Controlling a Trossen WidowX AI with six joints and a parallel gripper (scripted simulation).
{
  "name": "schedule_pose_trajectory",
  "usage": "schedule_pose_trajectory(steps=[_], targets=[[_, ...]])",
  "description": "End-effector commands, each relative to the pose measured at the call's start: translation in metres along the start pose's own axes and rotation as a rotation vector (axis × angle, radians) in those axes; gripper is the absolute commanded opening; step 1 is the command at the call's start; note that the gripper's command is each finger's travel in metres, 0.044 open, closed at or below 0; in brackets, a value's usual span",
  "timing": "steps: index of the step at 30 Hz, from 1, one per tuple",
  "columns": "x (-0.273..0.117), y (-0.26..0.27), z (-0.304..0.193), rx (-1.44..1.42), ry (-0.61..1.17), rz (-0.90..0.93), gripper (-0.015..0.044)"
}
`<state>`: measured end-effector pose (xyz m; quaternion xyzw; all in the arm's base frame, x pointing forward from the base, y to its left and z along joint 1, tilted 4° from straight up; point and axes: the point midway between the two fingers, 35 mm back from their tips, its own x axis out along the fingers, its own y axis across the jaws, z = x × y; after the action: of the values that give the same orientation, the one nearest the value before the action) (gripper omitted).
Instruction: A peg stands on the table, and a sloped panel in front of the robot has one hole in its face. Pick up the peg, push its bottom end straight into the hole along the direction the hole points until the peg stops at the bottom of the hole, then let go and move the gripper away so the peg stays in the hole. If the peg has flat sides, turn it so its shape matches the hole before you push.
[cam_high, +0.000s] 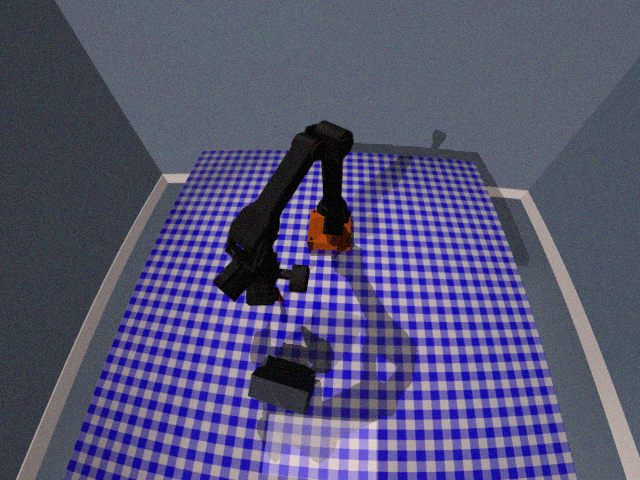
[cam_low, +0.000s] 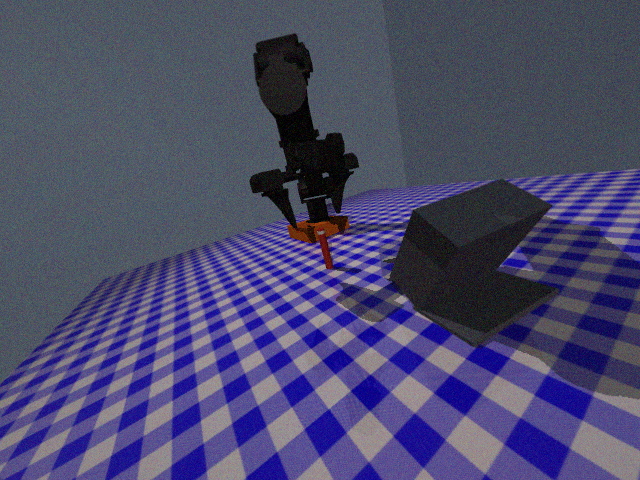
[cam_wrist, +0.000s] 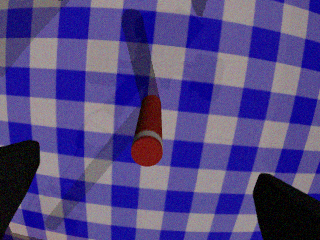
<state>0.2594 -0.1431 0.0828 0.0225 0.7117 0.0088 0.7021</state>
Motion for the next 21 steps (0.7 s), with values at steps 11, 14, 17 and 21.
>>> schedule_pose_trajectory(steps=[11,14,17,21], targets=[[0.022,0.000,0.001,-0.002,0.001,0.005,0.0440],[0.027,0.000,0.001,-0.002,0.001,0.005,0.0440],[0.032,0.000,0.001,-0.002,0.001,0.005,0.0440],[0.038,0.000,0.001,-0.002,0.001,0.006,0.0440]])
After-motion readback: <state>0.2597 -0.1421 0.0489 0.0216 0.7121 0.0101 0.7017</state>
